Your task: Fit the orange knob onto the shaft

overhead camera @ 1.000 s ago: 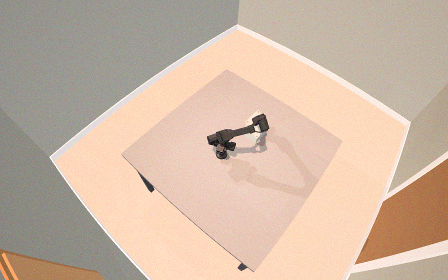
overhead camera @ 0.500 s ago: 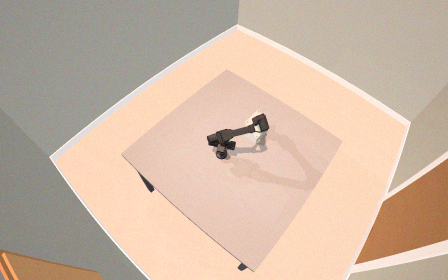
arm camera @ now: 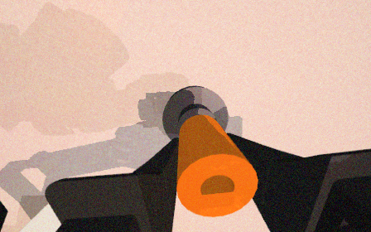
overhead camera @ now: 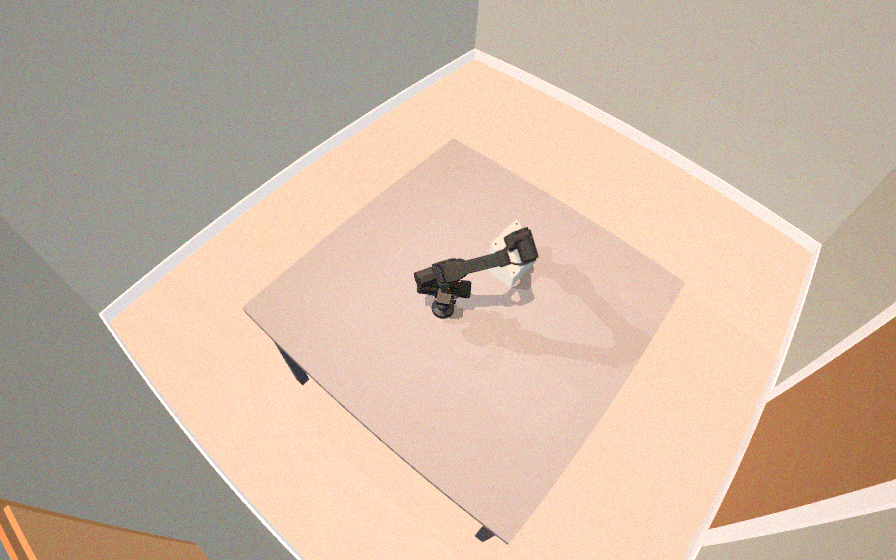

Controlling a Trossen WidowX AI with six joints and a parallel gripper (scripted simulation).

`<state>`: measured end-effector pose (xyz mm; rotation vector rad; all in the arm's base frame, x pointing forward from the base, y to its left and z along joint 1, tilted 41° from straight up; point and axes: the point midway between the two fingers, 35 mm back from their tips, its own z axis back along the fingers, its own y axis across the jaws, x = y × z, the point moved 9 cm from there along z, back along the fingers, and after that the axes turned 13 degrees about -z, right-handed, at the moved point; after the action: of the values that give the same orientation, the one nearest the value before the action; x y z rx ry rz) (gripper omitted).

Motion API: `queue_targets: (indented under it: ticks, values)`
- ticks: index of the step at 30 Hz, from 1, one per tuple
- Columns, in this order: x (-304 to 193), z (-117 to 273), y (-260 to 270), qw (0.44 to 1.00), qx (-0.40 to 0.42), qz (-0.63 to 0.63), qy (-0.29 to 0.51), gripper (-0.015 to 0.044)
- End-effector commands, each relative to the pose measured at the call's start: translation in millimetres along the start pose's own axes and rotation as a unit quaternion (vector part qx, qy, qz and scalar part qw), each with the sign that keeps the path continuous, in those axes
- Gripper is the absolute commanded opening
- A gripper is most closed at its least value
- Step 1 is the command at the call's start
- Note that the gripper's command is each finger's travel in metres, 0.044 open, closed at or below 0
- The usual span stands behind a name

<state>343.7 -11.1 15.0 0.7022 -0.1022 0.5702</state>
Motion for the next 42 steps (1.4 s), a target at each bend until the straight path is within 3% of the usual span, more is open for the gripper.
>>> queue_targets:
  ticks: [1, 15, 22, 42]
  values:
    - [0.4, -0.1, 0.0, 1.0, 0.0, 0.004, -0.001, 0.0]
    - [1.4, 4.0, 0.0, 1.0, 0.0, 0.009, -0.001, 0.0]
    - [0.3, 1.7, -0.2, 0.994, 0.0, 0.109, -0.001, 0.0]
    - [0.8, -0.9, -0.2, 0.994, 0.0, 0.109, -0.001, 0.0]
